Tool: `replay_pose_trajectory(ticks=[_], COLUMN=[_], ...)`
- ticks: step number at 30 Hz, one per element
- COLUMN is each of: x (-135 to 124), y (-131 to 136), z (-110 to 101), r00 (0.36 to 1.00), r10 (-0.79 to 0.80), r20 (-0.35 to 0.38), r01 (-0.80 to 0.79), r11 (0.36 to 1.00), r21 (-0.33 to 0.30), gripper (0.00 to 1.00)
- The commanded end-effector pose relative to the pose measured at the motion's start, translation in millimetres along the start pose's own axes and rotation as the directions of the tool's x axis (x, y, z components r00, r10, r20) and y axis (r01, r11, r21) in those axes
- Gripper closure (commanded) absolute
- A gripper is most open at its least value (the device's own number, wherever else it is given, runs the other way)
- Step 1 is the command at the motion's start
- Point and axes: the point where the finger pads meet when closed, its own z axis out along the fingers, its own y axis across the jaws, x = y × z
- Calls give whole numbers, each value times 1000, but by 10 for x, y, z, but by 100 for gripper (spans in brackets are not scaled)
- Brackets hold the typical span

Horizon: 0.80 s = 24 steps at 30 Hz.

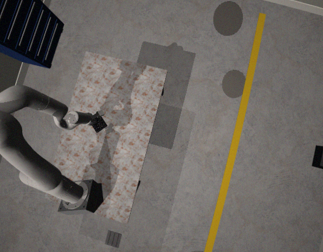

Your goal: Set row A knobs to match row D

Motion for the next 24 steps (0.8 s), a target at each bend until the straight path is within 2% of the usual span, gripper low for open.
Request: replay_pose_trajectory(ticks=[1, 14, 24], x=[3, 3, 3], y=[-3, -3, -3], z=[-9, -297, -362], r00=[1000, 1000, 1000], r10=[0, 0, 0], r20=[-1, -1, -1], r01=[0, 0, 0], r11=[1000, 1000, 1000], r21=[1, 1, 1], gripper=[81, 81, 81])
